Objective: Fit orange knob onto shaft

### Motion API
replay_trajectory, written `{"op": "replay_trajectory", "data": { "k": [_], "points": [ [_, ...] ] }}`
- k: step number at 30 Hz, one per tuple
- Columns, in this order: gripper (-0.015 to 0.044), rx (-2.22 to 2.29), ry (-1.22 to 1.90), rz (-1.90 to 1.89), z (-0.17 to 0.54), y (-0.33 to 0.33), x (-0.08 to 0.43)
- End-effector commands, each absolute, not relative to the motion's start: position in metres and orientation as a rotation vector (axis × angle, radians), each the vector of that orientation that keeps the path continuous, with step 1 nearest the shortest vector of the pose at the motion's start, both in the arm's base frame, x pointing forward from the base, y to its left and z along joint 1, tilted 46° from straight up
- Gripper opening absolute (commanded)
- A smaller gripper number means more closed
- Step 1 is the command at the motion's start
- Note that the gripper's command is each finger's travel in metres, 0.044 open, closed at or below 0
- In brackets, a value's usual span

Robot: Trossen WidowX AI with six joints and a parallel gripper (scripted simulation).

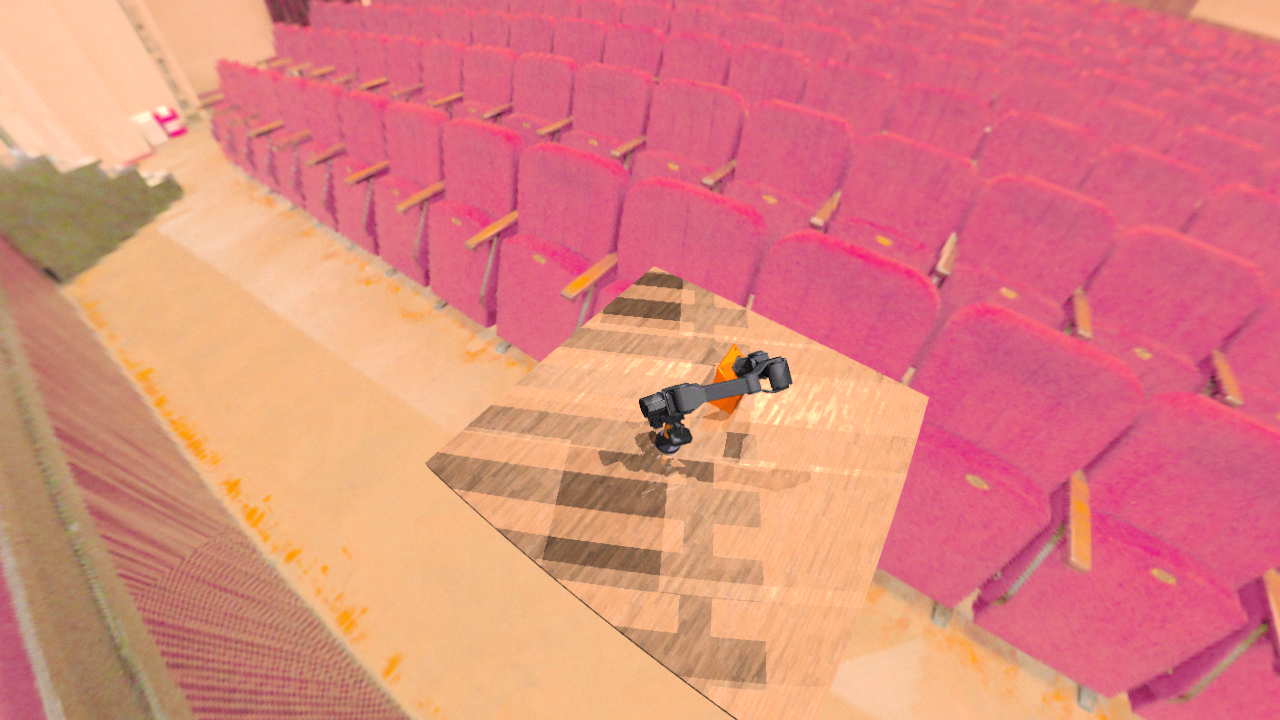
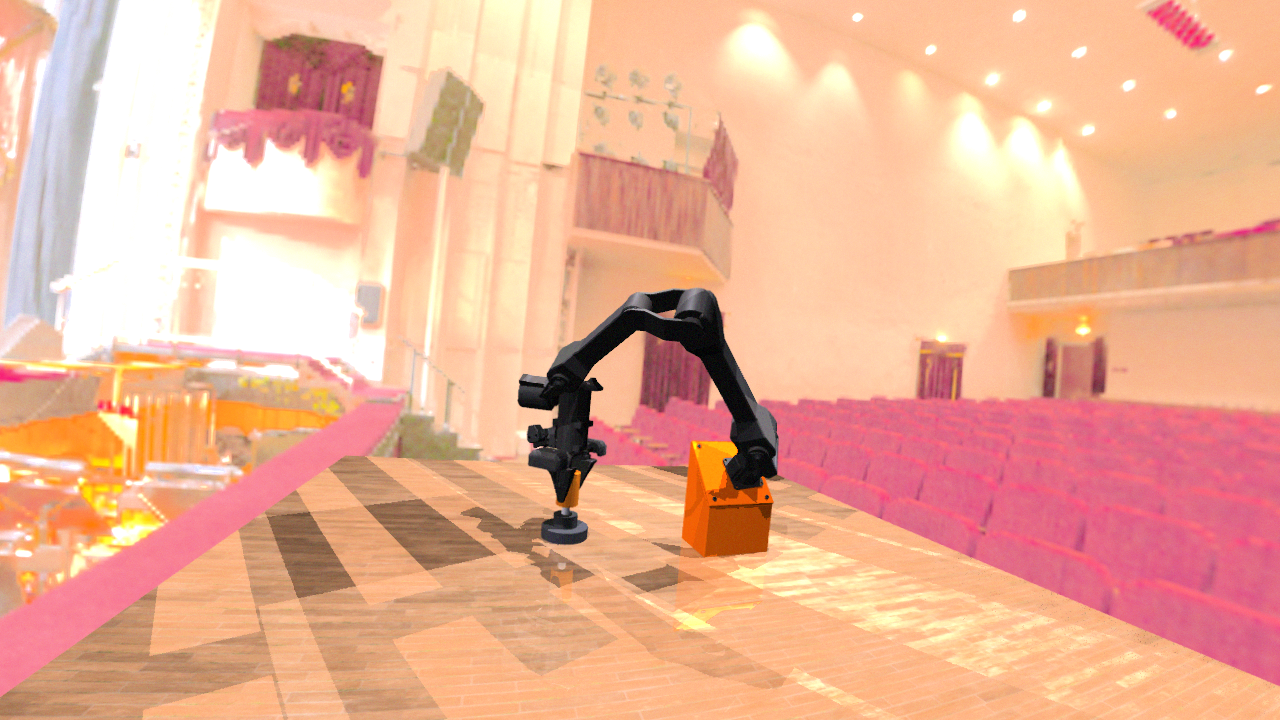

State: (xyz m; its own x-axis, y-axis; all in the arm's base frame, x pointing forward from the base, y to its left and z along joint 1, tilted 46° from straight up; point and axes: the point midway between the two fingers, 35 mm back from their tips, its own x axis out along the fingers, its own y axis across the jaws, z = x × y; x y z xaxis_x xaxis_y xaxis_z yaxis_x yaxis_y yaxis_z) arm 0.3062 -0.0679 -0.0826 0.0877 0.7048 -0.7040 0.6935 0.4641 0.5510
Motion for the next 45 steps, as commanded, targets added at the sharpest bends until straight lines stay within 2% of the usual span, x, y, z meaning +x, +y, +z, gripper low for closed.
{"op": "replay_trajectory", "data": {
  "k": [1, 15, 45],
  "points": [
    [0.0000, 1.242, 1.616, 0.018, -0.0823, -0.0666, 0.3055],
    [0.0000, 1.080, 1.571, 0.183, -0.0806, -0.0713, 0.3079],
    [0.0000, 1.080, 1.571, 0.183, -0.0812, -0.0718, 0.3065]
  ]
}}
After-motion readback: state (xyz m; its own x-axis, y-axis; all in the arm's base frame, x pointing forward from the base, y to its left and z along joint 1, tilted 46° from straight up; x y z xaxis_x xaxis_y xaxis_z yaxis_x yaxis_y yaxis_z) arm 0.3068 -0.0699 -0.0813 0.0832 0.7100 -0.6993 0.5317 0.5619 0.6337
